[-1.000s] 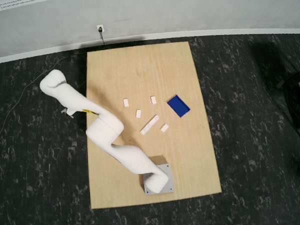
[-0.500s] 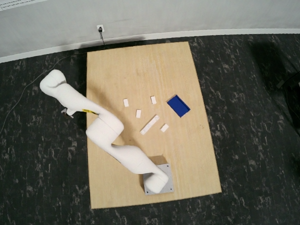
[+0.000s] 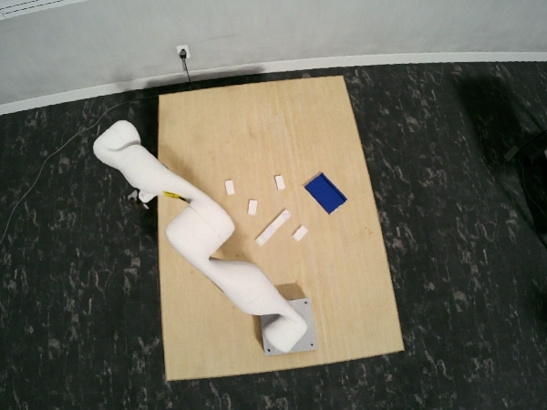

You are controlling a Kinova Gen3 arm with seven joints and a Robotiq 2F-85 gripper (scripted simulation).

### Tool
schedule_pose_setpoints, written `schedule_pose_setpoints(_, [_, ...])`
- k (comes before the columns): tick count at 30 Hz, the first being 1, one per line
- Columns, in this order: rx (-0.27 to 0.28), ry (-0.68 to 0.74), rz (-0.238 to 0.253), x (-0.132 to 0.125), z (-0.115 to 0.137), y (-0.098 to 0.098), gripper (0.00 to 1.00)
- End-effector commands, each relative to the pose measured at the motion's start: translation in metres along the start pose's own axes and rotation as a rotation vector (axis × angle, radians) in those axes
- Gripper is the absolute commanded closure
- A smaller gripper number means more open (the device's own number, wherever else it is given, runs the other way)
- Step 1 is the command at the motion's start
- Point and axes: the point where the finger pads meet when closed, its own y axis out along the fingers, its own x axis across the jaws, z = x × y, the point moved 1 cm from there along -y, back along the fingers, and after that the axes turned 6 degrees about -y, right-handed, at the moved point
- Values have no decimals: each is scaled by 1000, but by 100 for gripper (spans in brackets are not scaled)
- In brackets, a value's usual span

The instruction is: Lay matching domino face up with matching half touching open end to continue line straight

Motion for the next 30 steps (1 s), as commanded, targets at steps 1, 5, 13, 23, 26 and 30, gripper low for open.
schedule_pose_setpoints(1, [-4,-4,-1,-12,3,5,0])
schedule_pose_setpoints(5, [-6,-12,-5,-53,18,27,0])
schedule_pose_setpoints(13, [-11,-28,-10,-148,81,80,0])
schedule_pose_setpoints(23, [-16,-39,-11,-221,174,132,0])
schedule_pose_setpoints(26, [-17,-42,-10,-234,202,144,0])
schedule_pose_setpoints(30, [-18,-45,-8,-250,254,165,0])
